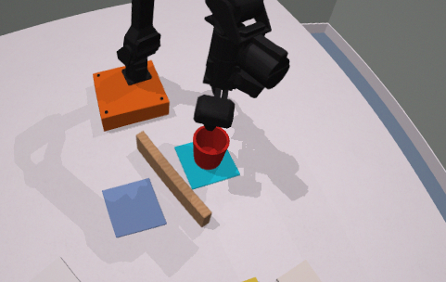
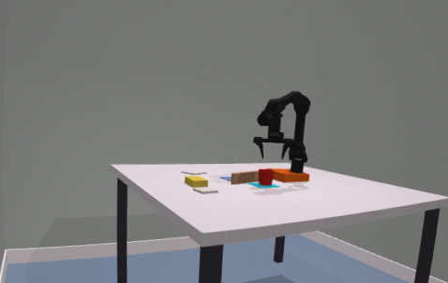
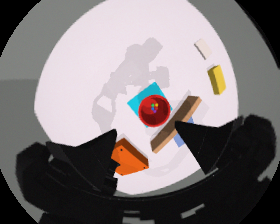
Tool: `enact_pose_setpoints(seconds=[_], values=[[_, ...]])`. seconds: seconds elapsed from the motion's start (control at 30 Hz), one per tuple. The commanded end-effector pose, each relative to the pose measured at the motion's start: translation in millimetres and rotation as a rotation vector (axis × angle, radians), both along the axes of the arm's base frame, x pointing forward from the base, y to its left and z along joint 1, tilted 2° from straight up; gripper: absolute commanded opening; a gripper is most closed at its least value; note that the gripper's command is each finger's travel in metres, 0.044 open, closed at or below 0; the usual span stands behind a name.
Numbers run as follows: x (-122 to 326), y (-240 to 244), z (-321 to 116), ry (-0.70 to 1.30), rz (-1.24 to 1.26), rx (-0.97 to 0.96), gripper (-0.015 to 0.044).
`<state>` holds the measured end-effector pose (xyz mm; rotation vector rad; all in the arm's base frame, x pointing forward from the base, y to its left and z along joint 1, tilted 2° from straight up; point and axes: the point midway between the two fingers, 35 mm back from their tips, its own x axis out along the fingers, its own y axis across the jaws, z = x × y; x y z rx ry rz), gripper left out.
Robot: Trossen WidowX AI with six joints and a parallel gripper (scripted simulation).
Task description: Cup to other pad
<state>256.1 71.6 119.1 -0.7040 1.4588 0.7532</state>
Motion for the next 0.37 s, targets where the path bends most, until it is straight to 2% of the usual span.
enact_pose_setpoints(seconds=[0.0,0.33], values=[[0.9,0.0,14.7,-0.012,0.004,0.007,0.044],[-0.9,-2.6,23.8,-0.009,0.001,0.003,0.044]])
